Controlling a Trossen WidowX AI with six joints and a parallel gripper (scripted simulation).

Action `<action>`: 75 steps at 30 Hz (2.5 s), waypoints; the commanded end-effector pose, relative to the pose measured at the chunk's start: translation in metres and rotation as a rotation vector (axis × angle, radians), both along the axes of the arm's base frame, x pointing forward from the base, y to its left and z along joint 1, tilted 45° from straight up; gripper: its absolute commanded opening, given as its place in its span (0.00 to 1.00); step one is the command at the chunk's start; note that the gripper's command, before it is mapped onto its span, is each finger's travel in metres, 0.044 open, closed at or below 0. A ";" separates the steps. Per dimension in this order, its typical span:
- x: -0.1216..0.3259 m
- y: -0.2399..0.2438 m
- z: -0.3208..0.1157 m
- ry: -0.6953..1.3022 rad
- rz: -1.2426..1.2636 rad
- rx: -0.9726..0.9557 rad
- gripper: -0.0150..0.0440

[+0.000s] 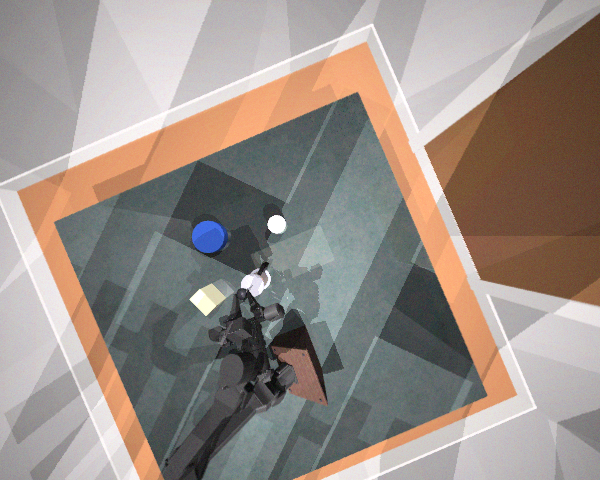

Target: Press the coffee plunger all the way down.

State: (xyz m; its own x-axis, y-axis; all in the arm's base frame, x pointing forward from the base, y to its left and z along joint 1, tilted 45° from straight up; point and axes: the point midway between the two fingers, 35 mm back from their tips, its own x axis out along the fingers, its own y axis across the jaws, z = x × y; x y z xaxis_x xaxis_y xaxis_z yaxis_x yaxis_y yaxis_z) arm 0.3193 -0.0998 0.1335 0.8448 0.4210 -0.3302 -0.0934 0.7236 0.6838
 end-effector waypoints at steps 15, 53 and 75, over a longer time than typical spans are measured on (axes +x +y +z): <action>0.003 0.024 -0.033 0.033 0.012 0.013 0.47; 0.012 0.068 -0.075 0.022 0.008 0.022 0.47; 0.022 0.067 -0.075 0.020 0.008 0.023 0.47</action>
State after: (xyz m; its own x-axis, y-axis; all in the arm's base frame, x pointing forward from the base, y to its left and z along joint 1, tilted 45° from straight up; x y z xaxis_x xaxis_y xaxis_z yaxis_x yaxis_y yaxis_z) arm 0.3449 -0.0444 0.0700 0.8645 0.3914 -0.3153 -0.0885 0.7361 0.6711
